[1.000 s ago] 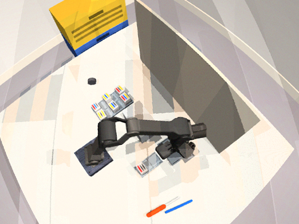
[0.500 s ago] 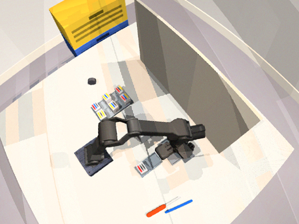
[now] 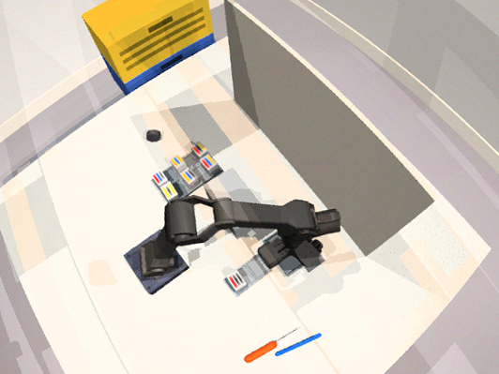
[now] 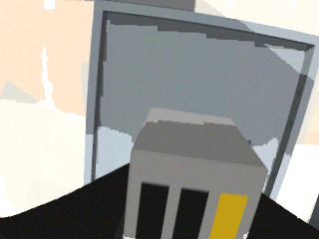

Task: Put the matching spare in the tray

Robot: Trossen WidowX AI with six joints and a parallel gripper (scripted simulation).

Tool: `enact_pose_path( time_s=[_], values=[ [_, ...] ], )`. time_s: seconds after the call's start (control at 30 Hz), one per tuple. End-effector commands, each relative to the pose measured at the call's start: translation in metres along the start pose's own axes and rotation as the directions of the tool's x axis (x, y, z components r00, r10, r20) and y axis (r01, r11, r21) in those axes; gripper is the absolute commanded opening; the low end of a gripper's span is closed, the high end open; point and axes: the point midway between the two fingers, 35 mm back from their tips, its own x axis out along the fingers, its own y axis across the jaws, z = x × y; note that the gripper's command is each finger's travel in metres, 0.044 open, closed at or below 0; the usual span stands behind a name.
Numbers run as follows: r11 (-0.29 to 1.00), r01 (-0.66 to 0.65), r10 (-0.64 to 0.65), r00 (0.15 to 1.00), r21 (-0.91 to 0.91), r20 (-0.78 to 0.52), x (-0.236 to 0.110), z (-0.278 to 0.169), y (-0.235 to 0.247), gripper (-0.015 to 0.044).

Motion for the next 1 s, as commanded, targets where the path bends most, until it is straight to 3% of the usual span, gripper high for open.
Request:
enact_pose_path(
  time_s=[0.0, 0.1, 0.67, 0.73, 0.97],
  values=[
    [1.000, 0.008, -0.008, 1.000, 0.004, 0.000, 0.006, 0.000, -0.002, 0.0000],
    [1.000, 0.008, -0.008, 1.000, 0.004, 0.000, 0.006, 0.000, -0.002, 0.0000],
    [1.000, 0.001, -0.001, 1.000, 0.000, -0.001, 0.002, 0.000, -0.001, 0.0440],
    [1.000, 0.002, -0.002, 1.000, 0.000, -0.001, -0.007, 0.000, 0.001, 0.0440],
    [1.000, 0.008, -0.008, 1.000, 0.004, 0.000, -0.102, 0.000, 0.000, 0.0440]
  ],
)
